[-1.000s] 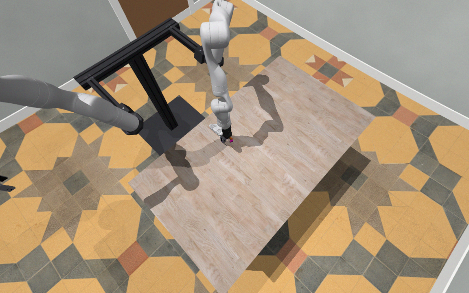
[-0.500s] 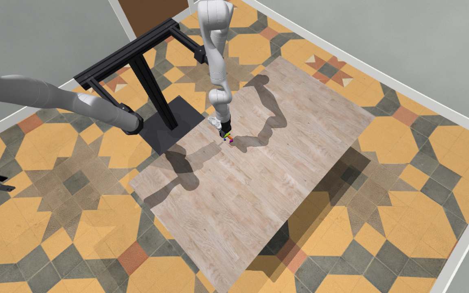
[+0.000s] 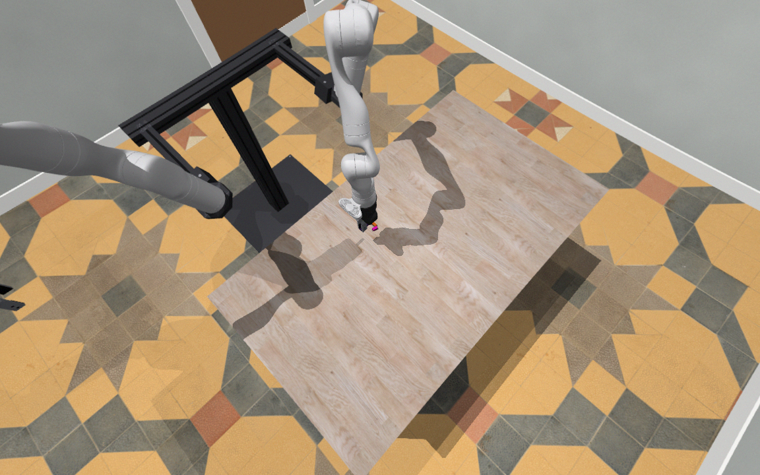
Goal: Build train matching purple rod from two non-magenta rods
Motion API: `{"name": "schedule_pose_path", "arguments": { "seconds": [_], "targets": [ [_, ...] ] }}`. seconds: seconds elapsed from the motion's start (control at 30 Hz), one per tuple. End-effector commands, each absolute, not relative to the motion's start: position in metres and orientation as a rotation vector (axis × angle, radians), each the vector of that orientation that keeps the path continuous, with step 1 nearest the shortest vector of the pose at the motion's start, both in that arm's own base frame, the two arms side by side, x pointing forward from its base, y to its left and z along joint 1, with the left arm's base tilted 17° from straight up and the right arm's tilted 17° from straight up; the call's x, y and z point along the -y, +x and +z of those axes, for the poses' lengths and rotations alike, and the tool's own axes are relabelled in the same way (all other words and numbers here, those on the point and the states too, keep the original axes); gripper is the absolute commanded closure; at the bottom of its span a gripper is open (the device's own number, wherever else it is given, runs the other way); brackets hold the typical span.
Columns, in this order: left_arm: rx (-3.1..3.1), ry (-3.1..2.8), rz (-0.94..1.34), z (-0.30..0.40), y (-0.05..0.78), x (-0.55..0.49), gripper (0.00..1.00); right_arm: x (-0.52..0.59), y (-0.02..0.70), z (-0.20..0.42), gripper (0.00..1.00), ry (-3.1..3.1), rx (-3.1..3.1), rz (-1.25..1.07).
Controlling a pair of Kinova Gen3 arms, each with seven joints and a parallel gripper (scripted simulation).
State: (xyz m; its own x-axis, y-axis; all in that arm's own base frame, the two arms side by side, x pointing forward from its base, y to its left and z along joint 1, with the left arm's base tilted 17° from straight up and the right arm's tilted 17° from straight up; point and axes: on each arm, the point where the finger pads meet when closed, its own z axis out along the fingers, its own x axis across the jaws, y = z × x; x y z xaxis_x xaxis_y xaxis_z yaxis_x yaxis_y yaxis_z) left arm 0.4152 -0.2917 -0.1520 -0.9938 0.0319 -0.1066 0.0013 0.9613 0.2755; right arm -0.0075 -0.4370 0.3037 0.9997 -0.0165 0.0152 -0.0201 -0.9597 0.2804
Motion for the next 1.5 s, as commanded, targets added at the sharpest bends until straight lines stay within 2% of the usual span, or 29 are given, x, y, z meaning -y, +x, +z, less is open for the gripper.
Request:
{"name": "schedule_pose_path", "arguments": {
  "seconds": [0.0, 0.7, 1.47],
  "targets": [
    [-3.004, 0.025, 0.425, -0.153, 0.434, 0.303, 0.76, 0.437, -0.008, 0.304, 0.0, 2.855, 0.027, 0.019],
    [-3.004, 0.025, 0.426, -0.157, 0.437, 0.303, 0.76, 0.437, -0.008, 0.304, 0.0, 2.855, 0.027, 0.019],
    [-3.004, 0.025, 0.426, -0.23, 0.446, 0.282, 0.76, 0.437, -0.008, 0.304, 0.0, 2.855, 0.027, 0.019]
  ]
}}
